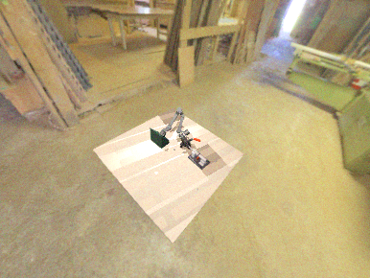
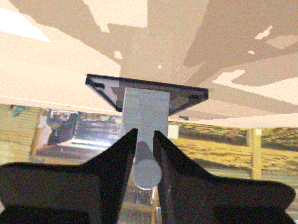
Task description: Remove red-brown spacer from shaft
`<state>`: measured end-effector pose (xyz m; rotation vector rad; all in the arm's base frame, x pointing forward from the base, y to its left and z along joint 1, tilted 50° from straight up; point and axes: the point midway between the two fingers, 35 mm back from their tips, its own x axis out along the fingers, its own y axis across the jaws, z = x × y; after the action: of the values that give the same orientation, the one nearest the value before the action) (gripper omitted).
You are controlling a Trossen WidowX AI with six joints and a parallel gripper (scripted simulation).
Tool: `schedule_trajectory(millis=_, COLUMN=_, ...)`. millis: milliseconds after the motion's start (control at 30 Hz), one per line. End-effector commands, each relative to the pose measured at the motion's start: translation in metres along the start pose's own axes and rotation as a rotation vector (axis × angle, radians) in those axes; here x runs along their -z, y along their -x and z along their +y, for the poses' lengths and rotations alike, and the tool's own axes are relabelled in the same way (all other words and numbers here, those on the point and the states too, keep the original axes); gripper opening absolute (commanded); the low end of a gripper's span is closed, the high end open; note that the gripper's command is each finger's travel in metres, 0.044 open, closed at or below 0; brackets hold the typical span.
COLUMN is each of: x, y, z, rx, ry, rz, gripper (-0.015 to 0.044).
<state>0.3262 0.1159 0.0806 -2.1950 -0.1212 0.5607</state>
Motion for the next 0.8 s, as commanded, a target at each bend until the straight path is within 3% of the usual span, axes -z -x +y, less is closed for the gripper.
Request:
schedule_trajectory(millis=0, x=0.0002, y=-0.0004, z=0.0000, rx=-0.002, ry=-0.005, rz=0.000, gripper=0.0000)
schedule_trajectory(millis=767, x=0.0038, y=-0.0059, z=-0.0003, rx=-0.001, ry=-0.005, rz=0.000, gripper=0.0000)
